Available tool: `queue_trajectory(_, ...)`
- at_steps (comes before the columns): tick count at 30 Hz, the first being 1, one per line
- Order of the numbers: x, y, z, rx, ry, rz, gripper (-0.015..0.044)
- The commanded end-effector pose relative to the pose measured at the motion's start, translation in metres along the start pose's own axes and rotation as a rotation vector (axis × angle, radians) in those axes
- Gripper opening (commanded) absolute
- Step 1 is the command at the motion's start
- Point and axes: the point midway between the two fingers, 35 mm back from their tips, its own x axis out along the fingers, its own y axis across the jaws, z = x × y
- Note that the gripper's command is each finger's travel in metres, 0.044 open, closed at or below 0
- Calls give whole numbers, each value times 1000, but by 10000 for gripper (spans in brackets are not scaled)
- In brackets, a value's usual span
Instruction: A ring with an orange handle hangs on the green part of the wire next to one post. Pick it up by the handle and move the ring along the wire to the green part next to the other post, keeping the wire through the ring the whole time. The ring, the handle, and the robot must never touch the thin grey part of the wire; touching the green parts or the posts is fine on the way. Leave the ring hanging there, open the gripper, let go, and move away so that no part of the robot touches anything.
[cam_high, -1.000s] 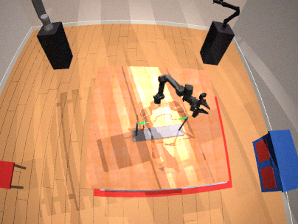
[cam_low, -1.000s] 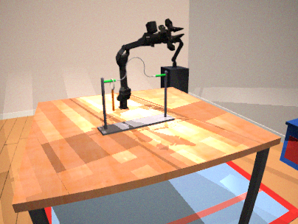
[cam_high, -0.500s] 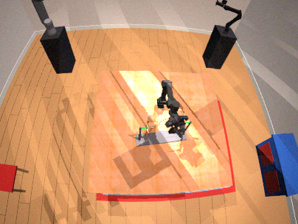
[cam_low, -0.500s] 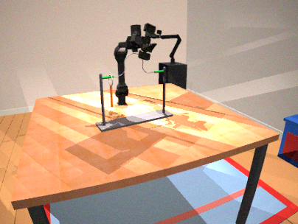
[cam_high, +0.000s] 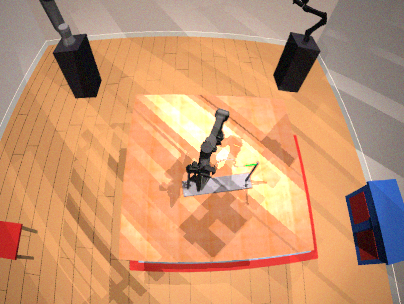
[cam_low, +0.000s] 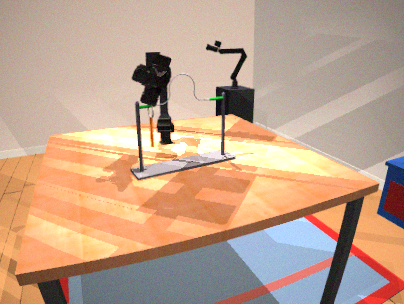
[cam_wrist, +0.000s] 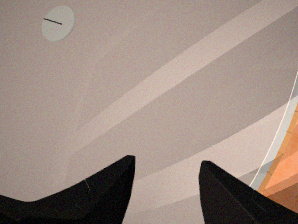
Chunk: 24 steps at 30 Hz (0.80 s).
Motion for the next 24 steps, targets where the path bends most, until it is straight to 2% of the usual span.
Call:
queue_trajectory(1,-2,-40,37,-38,-54,-45,160)
queue_trajectory(6,-15,-96,85,-85,-122,-110,160)
queue_trajectory(12,-30,-144,105,-183,-110,-129,160)
queue_trajectory(20,-57,-200,115,-321,-71,-137,160)
queue_trajectory(24,-73,-225,105,-426,-20,-119,160)
